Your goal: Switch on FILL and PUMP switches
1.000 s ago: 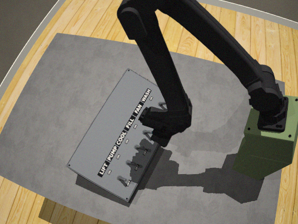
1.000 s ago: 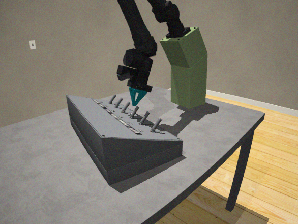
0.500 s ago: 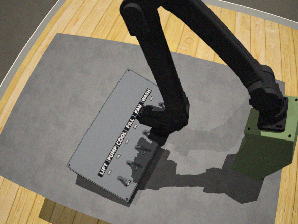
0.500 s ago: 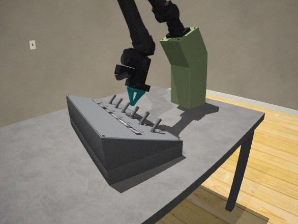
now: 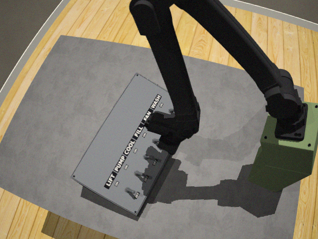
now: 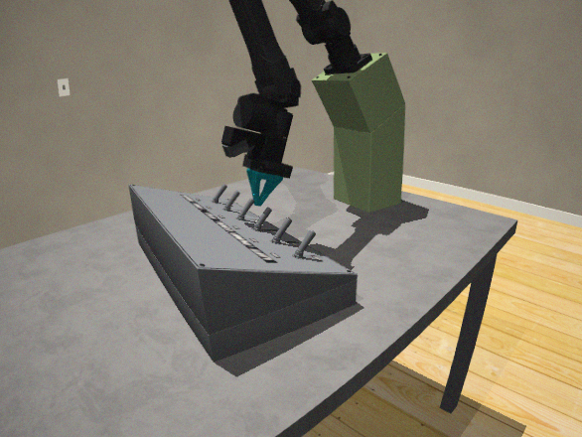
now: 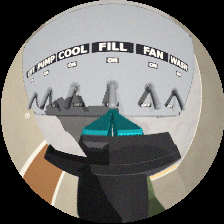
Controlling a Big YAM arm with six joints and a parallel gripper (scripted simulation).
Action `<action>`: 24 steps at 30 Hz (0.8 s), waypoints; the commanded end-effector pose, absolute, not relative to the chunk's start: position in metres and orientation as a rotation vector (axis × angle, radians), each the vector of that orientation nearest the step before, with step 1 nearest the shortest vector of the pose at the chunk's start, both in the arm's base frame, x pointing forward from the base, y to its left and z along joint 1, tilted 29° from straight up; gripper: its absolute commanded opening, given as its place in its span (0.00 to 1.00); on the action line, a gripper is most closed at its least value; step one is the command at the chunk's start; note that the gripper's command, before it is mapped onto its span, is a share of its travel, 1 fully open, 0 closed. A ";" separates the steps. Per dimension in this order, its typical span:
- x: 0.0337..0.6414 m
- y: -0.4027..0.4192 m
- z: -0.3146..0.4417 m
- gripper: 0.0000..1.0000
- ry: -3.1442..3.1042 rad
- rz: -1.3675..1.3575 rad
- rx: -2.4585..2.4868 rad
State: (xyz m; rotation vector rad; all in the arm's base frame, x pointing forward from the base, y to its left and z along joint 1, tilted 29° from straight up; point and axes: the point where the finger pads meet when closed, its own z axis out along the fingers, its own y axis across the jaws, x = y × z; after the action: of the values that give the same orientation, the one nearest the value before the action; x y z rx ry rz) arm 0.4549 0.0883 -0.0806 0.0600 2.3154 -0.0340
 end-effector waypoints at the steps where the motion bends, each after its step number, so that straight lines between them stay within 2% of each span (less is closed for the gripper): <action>1: 0.472 0.085 -0.058 0.00 2.266 -0.031 0.078; 24: 0.478 0.085 -0.051 0.00 2.254 -0.028 0.083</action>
State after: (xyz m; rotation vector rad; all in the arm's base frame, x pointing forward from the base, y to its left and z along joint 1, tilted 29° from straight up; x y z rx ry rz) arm 0.4546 0.0875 -0.0793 0.0566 2.3262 -0.0364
